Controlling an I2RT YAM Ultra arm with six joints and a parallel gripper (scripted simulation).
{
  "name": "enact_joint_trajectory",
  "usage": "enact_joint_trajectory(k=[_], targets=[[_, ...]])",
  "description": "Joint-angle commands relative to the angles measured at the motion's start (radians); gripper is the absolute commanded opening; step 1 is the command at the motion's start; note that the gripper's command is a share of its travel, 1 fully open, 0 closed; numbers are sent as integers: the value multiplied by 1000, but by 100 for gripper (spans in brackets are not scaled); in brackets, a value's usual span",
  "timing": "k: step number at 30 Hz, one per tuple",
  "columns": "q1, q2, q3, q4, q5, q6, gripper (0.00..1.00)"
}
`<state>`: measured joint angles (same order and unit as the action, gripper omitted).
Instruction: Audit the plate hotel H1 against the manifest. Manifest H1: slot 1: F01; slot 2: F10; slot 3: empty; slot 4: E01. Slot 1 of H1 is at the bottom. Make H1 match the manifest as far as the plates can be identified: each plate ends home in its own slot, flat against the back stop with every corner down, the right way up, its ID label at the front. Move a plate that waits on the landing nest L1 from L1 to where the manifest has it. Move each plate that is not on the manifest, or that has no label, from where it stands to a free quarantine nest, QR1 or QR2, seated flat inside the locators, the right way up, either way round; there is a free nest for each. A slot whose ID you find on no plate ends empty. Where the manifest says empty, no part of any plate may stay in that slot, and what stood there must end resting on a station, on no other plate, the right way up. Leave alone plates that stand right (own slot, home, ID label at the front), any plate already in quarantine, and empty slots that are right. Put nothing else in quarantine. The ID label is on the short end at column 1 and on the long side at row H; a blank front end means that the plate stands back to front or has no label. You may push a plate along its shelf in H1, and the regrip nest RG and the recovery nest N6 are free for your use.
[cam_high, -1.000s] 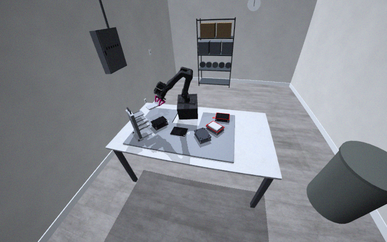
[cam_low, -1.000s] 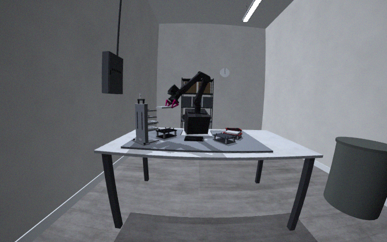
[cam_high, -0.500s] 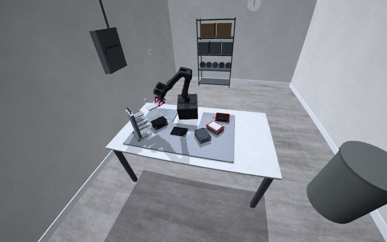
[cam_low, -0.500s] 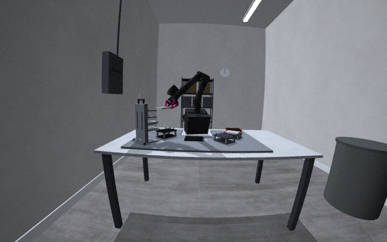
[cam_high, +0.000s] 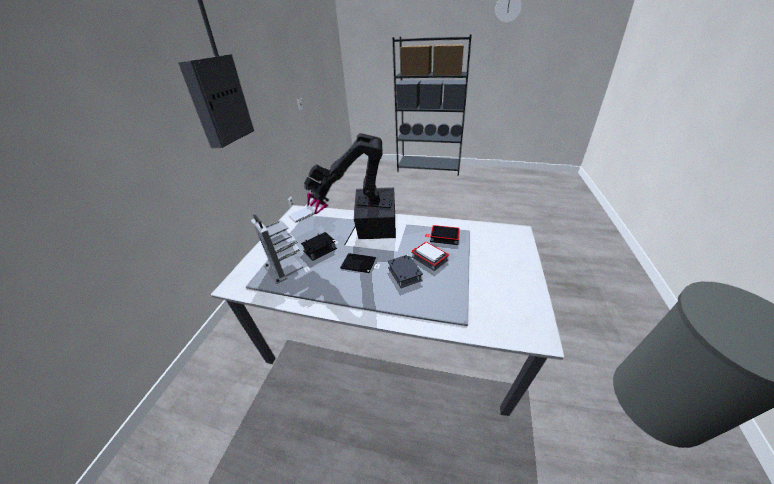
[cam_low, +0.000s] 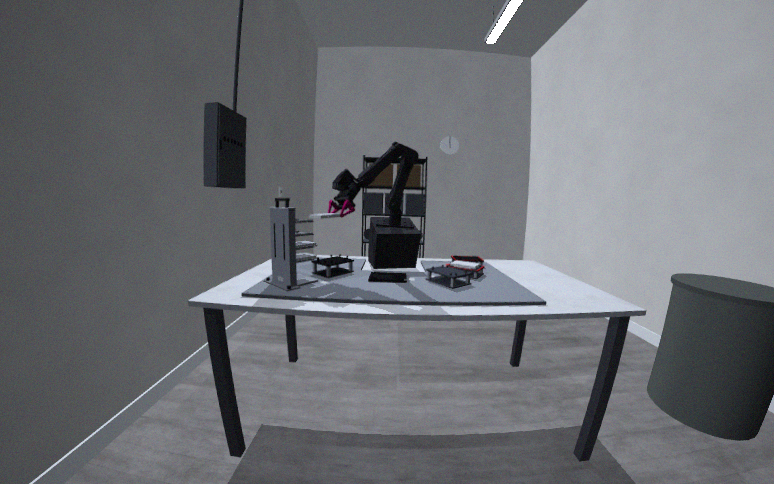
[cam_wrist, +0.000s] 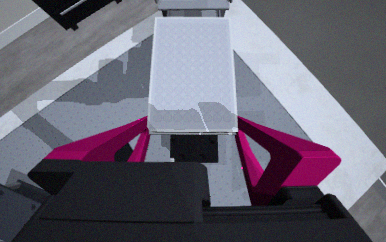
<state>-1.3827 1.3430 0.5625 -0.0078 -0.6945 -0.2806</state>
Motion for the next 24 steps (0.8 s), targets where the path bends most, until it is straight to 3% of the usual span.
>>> enact_joint_trajectory(k=[1, 24], targets=[[2, 1, 22, 14, 2, 10, 86], [50, 56, 79, 38, 37, 51, 86]])
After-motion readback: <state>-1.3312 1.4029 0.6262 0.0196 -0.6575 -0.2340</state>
